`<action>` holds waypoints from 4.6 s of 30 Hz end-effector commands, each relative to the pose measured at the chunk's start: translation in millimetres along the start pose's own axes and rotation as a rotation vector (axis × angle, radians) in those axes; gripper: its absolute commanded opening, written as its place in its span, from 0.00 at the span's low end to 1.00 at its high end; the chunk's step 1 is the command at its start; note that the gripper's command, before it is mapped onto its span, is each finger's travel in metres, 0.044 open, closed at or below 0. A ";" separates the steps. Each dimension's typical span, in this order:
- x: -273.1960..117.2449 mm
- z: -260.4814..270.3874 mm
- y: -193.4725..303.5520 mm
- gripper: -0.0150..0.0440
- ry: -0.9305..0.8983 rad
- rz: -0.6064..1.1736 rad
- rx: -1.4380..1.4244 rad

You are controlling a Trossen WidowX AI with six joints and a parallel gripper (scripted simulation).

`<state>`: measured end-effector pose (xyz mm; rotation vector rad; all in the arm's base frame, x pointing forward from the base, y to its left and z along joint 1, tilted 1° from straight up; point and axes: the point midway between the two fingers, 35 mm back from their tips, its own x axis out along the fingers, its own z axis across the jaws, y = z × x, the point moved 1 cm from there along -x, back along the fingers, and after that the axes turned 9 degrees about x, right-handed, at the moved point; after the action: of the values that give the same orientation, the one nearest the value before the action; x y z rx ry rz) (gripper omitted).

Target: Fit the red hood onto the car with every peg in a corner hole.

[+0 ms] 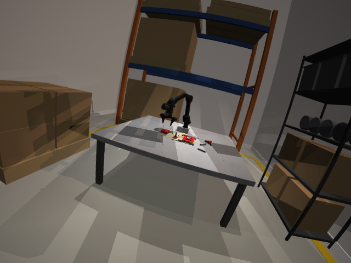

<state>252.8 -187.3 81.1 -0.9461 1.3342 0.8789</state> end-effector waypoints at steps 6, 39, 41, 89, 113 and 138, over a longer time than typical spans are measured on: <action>9.7 0.2 4.5 1.00 -0.011 0.026 -0.096; 34.7 -0.2 3.5 1.00 -0.011 0.026 -0.096; 36.3 -0.2 3.5 1.00 -0.011 0.026 -0.096; 64.9 0.3 4.0 1.00 -0.011 0.026 -0.096; 76.7 0.4 4.3 1.00 -0.011 0.026 -0.096; 80.4 -0.4 2.7 0.79 -0.006 0.019 -0.098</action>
<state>254.1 -187.7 0.5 -1.0060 1.3059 0.9687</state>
